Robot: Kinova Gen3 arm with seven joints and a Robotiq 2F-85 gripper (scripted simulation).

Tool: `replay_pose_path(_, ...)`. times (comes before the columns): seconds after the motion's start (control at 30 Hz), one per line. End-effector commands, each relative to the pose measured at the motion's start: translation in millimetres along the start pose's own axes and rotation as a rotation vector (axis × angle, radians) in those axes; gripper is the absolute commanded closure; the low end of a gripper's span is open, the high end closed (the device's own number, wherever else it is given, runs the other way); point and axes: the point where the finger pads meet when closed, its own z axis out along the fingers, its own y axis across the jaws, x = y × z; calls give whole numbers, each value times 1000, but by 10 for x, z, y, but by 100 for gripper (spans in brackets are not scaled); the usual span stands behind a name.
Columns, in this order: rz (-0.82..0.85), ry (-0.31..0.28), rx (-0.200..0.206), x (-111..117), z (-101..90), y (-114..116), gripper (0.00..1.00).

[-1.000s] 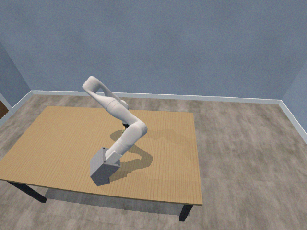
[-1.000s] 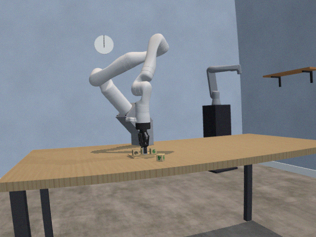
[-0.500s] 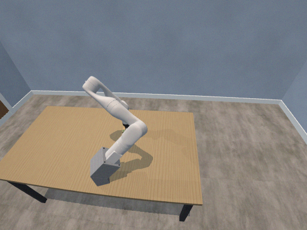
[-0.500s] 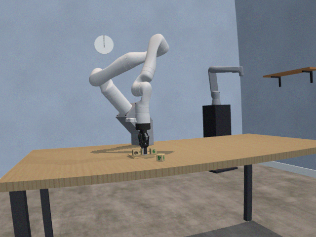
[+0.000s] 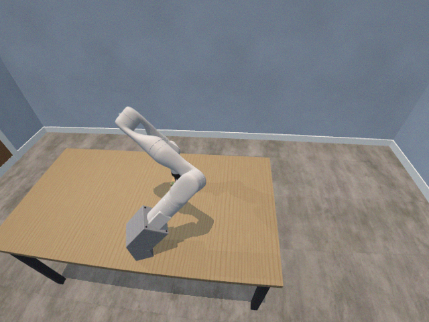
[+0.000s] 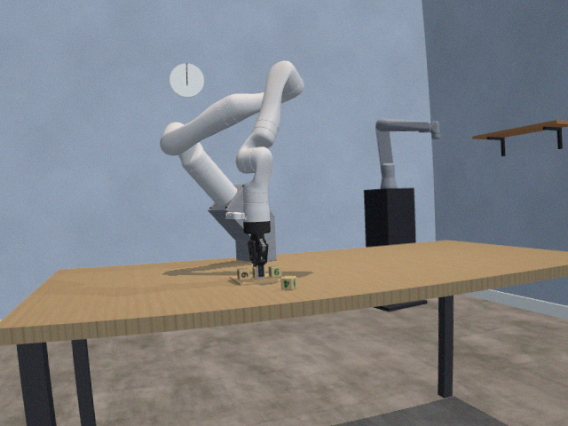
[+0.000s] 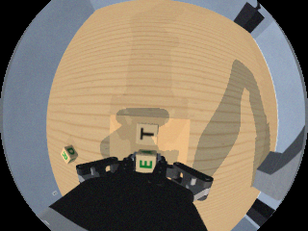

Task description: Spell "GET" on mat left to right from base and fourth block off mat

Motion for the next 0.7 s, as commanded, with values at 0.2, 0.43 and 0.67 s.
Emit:
replay_pose_path(0.2,0,-1,1,-3,-6,-5,74)
replay_pose_path(0.43,0,-1,1,-3,-6,-5,74)
replay_pose_path(0.67,0,-1,1,-3,-6,-5,70)
